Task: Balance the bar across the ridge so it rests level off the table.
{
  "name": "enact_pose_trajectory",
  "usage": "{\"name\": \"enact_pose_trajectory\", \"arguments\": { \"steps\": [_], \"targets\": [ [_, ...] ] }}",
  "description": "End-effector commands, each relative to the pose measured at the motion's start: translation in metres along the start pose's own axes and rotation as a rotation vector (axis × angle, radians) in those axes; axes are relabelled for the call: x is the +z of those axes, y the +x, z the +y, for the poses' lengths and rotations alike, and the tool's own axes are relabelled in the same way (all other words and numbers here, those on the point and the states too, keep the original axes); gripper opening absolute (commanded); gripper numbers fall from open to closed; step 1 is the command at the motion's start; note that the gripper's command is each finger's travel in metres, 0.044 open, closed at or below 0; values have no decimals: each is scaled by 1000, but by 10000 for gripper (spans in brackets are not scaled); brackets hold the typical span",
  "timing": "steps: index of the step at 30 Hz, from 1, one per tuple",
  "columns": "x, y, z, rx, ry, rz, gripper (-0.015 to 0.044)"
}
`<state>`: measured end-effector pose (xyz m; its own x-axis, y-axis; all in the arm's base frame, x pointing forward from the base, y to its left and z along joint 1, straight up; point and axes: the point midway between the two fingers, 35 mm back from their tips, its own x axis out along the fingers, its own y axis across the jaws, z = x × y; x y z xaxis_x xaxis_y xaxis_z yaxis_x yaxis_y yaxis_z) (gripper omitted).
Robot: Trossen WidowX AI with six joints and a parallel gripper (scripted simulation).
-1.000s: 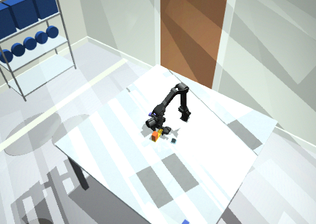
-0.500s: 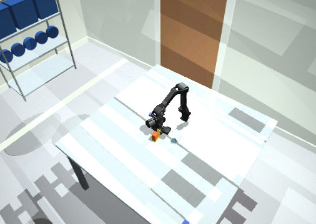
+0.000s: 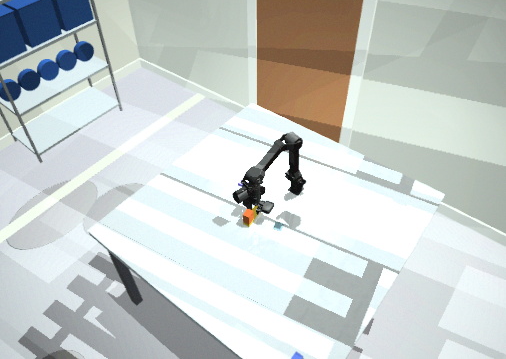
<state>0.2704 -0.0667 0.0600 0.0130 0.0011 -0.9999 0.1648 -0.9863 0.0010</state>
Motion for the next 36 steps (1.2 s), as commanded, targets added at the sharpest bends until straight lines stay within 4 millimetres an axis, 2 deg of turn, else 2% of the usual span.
{"name": "enact_pose_trajectory", "arguments": {
  "steps": [1, 26, 30, 36],
  "targets": [
    [-4, -14, 2, 7, 1, 15, 0],
    [0, -79, 0, 10, 3, 13, 0],
    [0, -83, 0, 10, 3, 13, 0],
    [0, -83, -22, 8, -16, 13, 0]
  ]
}}
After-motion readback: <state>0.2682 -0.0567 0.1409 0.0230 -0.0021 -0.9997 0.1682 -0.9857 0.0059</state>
